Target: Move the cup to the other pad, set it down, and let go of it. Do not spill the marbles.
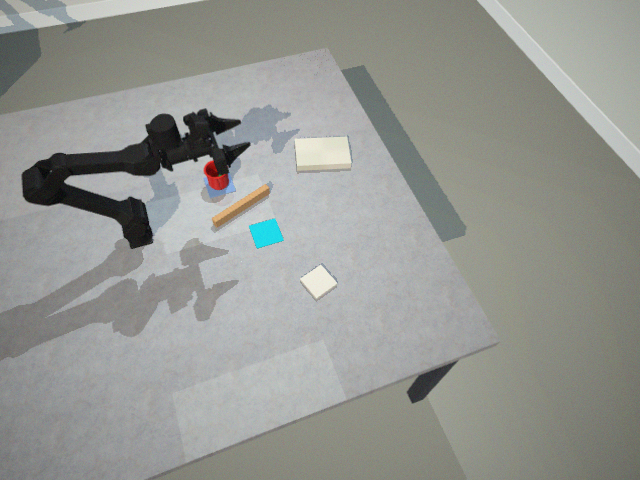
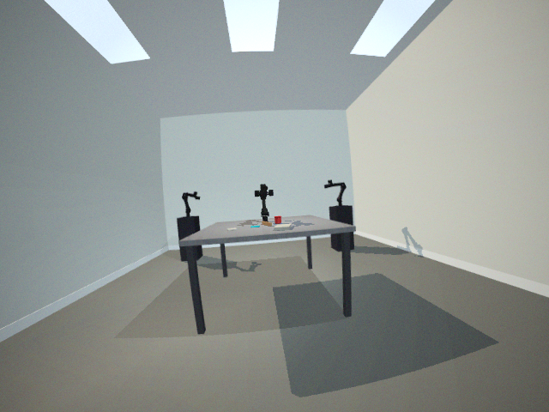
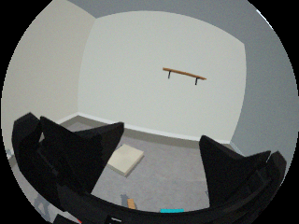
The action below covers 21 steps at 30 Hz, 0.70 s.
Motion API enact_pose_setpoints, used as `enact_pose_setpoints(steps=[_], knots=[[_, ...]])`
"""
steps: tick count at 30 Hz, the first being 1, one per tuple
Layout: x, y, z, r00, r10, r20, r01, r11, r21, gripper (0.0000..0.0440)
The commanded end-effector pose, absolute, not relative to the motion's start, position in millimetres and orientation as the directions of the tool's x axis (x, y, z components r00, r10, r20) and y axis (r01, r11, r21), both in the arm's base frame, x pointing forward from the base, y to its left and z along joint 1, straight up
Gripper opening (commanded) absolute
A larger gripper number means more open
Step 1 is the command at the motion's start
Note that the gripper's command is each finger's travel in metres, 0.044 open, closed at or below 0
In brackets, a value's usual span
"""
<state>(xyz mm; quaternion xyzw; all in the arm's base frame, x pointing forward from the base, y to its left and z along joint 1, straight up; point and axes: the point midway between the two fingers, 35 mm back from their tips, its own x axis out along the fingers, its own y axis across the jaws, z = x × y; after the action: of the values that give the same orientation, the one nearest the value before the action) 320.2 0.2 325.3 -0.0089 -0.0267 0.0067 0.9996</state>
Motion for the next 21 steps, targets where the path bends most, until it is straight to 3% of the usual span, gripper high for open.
enact_pose_setpoints(steps=[1,14,17,21], knots=[[320.1,1.1,326.5,0.998,0.017,0.054,-0.016,1.000,-0.019,0.0374],[319.7,11.0,332.7,0.999,0.050,-0.001,-0.050,0.999,0.009,0.0040],[320.6,13.8,333.0,0.998,0.058,-0.027,-0.057,0.998,0.031,0.0025],[322.1,18.7,335.1,0.996,0.073,-0.059,-0.069,0.995,0.072,0.0081]])
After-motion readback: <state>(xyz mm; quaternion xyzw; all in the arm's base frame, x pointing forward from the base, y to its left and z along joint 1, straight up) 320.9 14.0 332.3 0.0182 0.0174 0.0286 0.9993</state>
